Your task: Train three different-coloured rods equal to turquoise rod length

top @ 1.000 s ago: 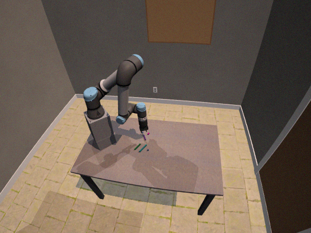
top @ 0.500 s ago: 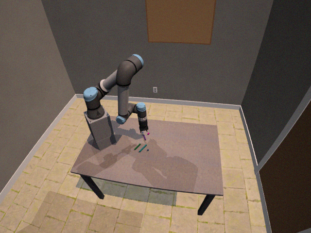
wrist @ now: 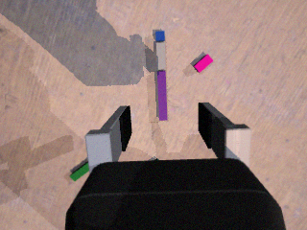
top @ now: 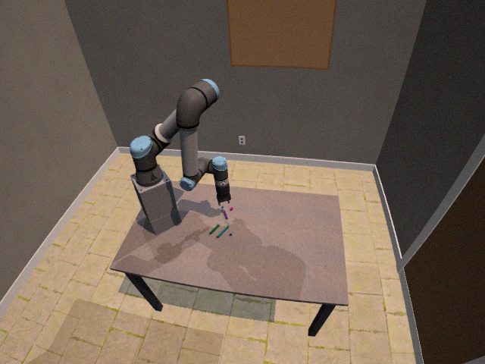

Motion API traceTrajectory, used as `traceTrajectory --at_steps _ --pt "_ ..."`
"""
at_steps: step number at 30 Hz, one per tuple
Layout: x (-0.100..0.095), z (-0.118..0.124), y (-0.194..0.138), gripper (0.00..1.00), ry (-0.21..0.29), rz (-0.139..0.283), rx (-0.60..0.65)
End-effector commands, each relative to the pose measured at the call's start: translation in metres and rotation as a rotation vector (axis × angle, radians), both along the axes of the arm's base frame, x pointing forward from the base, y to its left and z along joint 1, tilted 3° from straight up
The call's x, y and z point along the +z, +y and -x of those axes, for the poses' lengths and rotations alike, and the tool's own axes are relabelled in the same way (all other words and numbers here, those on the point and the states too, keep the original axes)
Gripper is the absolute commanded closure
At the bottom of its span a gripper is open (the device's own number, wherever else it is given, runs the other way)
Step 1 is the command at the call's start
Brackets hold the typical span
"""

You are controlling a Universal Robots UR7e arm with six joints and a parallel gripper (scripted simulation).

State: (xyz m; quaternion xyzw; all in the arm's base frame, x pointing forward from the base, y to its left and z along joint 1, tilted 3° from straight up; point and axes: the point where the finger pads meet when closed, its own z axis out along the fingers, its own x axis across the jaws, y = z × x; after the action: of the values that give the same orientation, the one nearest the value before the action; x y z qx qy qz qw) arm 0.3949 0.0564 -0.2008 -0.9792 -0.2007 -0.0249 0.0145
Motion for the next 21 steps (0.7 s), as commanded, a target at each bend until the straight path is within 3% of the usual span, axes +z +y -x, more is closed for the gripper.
traceTrajectory --at_steps 1,7,21 --pt "0.02 0.0 -0.001 0.0 -0.002 0.001 0.0" --pt "0.043 0.001 -0.002 0.0 -0.002 0.001 0.0" --pt "0.068 0.002 -0.003 0.0 -0.002 0.001 0.0"
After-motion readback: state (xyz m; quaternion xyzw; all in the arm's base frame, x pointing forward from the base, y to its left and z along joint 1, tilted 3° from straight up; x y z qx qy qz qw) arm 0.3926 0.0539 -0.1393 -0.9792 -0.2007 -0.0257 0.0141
